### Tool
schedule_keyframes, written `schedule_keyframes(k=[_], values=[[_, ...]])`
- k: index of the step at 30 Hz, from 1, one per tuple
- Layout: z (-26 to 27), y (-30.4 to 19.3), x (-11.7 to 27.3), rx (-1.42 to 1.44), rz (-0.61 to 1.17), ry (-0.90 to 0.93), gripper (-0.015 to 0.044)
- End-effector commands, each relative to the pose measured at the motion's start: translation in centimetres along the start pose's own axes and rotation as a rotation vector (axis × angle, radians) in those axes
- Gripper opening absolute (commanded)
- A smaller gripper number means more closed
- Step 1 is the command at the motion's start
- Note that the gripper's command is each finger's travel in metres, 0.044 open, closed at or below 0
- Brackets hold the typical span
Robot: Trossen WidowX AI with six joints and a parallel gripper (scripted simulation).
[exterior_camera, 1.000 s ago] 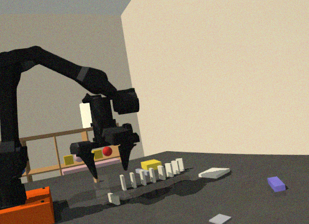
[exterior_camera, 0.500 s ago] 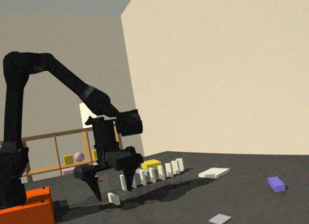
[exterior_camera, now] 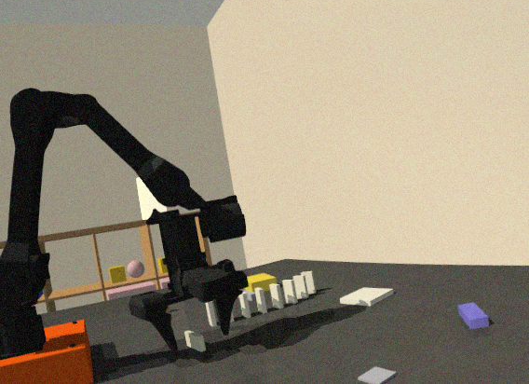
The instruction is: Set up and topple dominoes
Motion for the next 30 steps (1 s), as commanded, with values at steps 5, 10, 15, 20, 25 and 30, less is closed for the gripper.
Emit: schedule_keyframes(k=[5, 10, 15, 20, 25, 30], values=[[-0.2, -0.1, -0.4, 0.0, 0.007, -0.012, 0.0335], [-0.2, -0.1, -0.4, 0.0, 0.007, -0.012, 0.0204], [-0.2, -0.1, -0.4, 0.0, 0.007, -0.012, 0.0072], [-0.2, -0.1, -0.4, 0.0, 0.007, -0.012, 0.0024], [-0.2, -0.1, -0.2, 0.0, 0.007, -0.012, 0.0024], [-0.1, -0.1, 5.0, 0.0, 0.007, -0.011, 0.0024]])
Point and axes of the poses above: the point midway between the two fingers, 35 mm back from their tips, its own x axis back along the fingers, its own z axis across the jaws, y = z × x, the point moved 4 cm from there along x, back along the fingers, and after that the axes turned 13 degrees about x, right-handed, at the moved point
